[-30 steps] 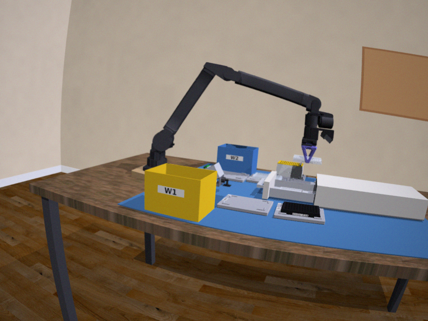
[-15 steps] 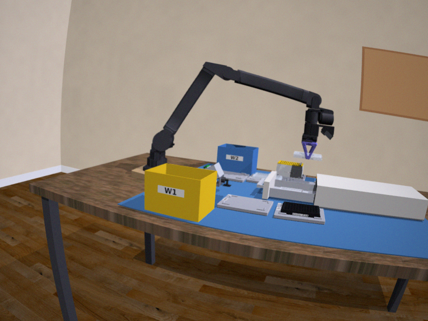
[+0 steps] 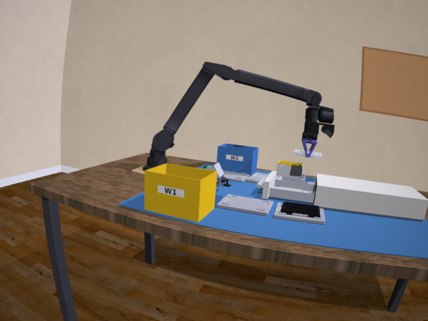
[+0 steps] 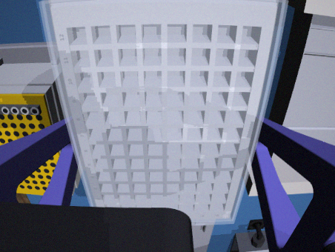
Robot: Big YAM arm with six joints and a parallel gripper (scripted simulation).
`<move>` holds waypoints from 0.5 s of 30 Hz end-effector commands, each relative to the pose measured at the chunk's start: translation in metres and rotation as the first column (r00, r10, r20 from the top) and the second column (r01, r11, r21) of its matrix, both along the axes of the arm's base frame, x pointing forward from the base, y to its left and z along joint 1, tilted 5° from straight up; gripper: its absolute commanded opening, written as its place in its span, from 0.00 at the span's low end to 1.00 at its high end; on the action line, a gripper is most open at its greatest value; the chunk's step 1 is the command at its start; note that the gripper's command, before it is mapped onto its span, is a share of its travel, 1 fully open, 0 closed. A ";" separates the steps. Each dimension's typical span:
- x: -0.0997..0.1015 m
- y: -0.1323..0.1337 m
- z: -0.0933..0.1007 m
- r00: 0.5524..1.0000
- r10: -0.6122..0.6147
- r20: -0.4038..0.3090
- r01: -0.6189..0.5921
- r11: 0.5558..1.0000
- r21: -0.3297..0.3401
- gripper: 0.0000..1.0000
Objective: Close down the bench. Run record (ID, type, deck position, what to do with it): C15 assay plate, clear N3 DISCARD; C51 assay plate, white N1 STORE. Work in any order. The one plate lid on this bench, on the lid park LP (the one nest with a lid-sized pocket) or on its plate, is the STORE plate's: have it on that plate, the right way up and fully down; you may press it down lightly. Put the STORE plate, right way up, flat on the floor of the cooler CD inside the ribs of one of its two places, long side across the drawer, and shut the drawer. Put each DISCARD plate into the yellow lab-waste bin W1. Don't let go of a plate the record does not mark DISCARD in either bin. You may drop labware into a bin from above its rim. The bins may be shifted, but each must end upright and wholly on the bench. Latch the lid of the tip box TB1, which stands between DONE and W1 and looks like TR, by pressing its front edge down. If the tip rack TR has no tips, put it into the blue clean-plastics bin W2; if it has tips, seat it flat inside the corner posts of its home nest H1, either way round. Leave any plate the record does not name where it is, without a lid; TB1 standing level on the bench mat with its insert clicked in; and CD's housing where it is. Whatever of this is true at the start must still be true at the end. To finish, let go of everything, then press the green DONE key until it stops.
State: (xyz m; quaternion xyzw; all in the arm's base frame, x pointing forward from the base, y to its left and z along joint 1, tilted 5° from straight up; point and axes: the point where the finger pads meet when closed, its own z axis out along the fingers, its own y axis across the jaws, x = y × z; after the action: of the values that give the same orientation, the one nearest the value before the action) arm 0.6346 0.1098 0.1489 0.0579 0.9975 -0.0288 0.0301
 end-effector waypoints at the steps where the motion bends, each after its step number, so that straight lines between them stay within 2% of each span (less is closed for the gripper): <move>1: 0.009 0.005 0.027 0.998 0.002 0.057 -0.003 1.000 0.011 0.00; 2: 0.009 0.005 0.027 0.998 0.002 0.057 -0.003 1.000 0.011 0.00; 3: 0.000 -0.001 0.030 0.998 0.044 0.049 -0.044 0.999 0.006 0.00; 4: 0.002 -0.009 0.031 0.996 0.067 0.057 -0.068 0.998 0.003 0.00; 8: 0.006 -0.013 0.036 0.989 0.133 0.069 -0.133 0.991 -0.003 0.00; 9: 0.000 -0.017 0.031 0.985 0.166 0.052 -0.166 0.986 -0.008 0.00; 15: -0.006 -0.031 0.031 0.933 0.358 0.036 -0.357 0.934 -0.029 0.00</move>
State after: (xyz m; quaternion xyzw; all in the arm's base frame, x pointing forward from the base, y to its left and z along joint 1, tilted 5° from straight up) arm 0.6221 0.0925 0.1512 -0.0655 0.9970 -0.0323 0.0257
